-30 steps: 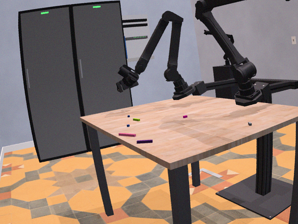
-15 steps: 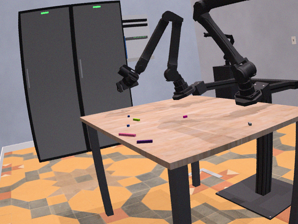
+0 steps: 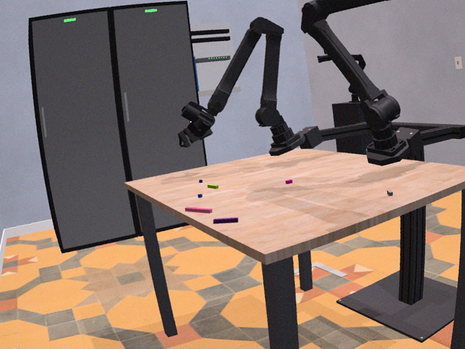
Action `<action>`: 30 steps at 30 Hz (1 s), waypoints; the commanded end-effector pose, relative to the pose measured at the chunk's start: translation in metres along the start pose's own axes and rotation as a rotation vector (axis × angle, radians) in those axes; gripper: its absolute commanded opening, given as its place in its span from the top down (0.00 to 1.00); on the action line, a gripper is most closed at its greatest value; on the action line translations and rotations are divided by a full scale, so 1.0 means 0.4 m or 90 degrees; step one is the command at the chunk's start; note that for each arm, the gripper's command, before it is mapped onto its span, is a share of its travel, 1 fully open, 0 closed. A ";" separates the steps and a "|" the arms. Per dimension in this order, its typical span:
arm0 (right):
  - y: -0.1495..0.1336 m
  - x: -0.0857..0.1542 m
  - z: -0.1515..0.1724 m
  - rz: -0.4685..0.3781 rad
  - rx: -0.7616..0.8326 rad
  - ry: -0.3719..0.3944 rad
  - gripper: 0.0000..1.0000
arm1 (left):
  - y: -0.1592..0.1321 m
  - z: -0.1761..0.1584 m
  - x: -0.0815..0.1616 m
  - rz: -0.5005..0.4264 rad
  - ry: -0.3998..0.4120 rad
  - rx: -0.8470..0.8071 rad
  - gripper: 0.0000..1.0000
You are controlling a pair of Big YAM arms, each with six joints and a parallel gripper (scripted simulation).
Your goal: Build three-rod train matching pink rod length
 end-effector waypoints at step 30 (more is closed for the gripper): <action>-0.124 0.456 0.586 0.199 0.678 0.509 0.00 | 0.021 0.014 0.016 -0.020 0.011 0.010 0.00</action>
Point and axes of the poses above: on each arm, the point where the finger pads meet when closed, its own x axis back along the fingers, its own z axis across the jaws, y = z × x, the point moved 8 cm from there along x, back along the fingers
